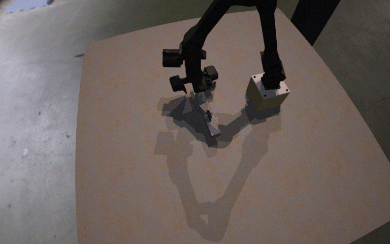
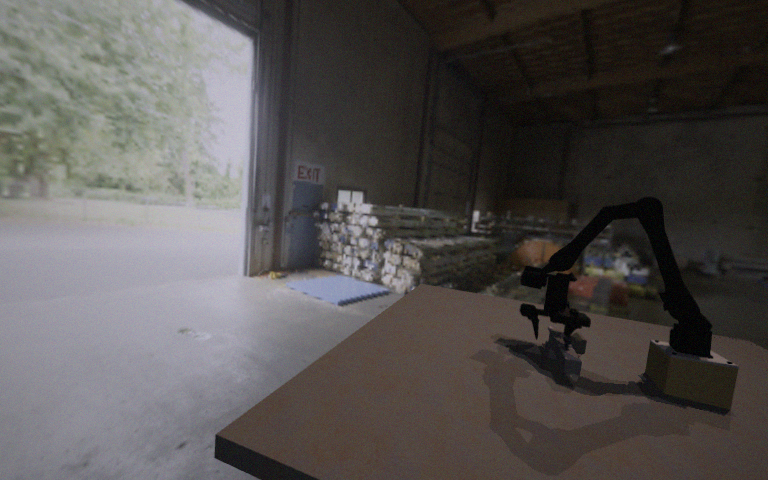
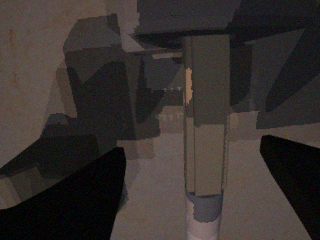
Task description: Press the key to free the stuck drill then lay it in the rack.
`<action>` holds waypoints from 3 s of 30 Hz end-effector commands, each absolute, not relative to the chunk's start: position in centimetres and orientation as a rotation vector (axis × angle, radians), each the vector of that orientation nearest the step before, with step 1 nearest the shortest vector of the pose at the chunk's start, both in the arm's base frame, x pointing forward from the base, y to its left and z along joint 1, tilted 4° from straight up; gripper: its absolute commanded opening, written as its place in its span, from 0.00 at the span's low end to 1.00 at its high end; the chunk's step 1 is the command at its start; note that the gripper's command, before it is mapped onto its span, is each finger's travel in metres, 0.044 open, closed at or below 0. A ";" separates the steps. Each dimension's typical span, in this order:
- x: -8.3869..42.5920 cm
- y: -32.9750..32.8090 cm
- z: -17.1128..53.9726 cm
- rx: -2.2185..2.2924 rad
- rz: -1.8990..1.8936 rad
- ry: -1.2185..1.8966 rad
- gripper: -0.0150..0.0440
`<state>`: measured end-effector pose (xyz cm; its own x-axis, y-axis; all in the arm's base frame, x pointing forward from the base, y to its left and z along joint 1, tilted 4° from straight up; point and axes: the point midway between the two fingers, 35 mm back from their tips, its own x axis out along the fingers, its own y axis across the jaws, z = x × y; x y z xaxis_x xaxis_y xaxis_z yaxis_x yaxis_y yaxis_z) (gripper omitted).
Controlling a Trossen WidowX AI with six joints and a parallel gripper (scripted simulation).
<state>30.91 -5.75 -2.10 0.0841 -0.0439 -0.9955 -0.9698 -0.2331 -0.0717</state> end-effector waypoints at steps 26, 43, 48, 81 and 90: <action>30.7 -5.8 -1.9 -1.454 1.292 1.073 0.25; 30.7 -5.8 -1.7 -1.454 1.292 1.073 0.25; 30.8 -6.2 -1.8 -1.454 1.291 1.073 0.25; 31.9 -10.7 -1.2 -1.458 1.289 1.076 0.25; 32.3 -12.0 -1.0 -1.459 1.288 1.077 0.25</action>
<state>32.01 -11.62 -1.05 0.0822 -0.0545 -0.9951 -0.9710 -0.2294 -0.0676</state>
